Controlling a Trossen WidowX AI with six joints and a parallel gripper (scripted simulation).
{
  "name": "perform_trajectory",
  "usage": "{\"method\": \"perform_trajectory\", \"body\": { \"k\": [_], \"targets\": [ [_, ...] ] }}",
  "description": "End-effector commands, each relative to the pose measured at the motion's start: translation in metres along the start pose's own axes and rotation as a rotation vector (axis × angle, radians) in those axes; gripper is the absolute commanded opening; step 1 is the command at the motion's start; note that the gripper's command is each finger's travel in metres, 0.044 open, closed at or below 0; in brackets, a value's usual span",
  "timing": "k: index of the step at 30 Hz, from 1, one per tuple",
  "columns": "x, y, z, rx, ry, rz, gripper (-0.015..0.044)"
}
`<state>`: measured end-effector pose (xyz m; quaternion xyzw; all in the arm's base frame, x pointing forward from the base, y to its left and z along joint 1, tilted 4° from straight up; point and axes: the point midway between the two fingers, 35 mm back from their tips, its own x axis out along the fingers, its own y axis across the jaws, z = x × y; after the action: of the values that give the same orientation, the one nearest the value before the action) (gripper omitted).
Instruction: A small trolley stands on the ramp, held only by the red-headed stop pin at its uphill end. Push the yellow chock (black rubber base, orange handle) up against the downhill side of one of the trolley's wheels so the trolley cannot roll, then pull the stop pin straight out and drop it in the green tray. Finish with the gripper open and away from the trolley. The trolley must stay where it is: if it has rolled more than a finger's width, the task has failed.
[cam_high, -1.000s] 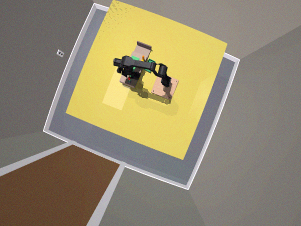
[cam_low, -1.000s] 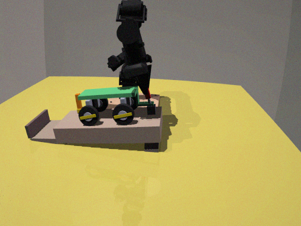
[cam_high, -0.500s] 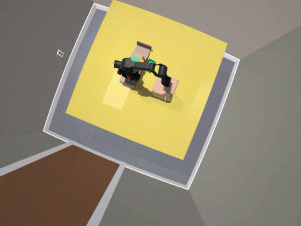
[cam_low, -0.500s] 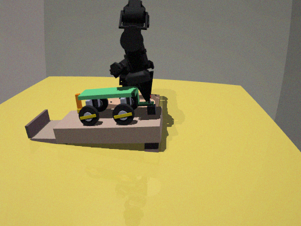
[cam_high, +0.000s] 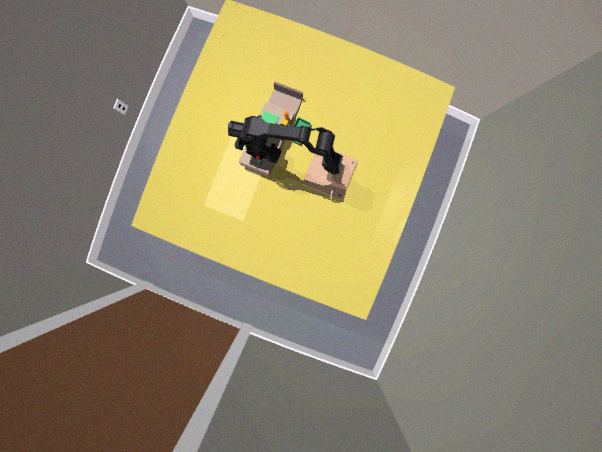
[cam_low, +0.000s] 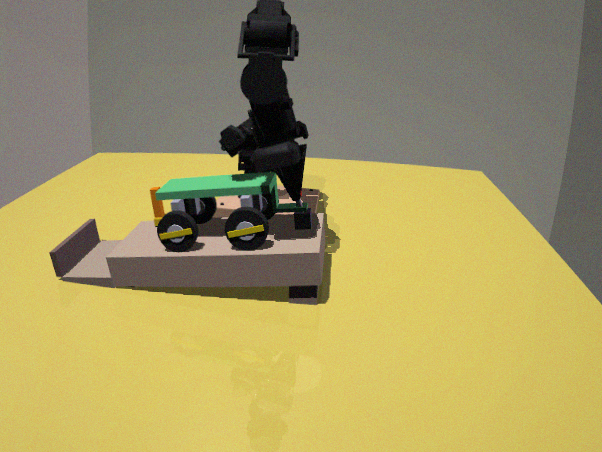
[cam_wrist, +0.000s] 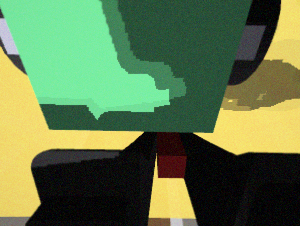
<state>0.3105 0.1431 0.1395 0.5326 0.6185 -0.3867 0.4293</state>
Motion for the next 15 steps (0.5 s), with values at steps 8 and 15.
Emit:
{"method": "perform_trajectory", "body": {
  "k": [8, 15],
  "targets": [
    [-0.0062, -0.0002, -0.0009, 0.002, 0.005, 0.001, 0.0000],
    [-0.0098, -0.0016, -0.0010, 0.002, 0.005, 0.001, 0.0000]
  ]
}}
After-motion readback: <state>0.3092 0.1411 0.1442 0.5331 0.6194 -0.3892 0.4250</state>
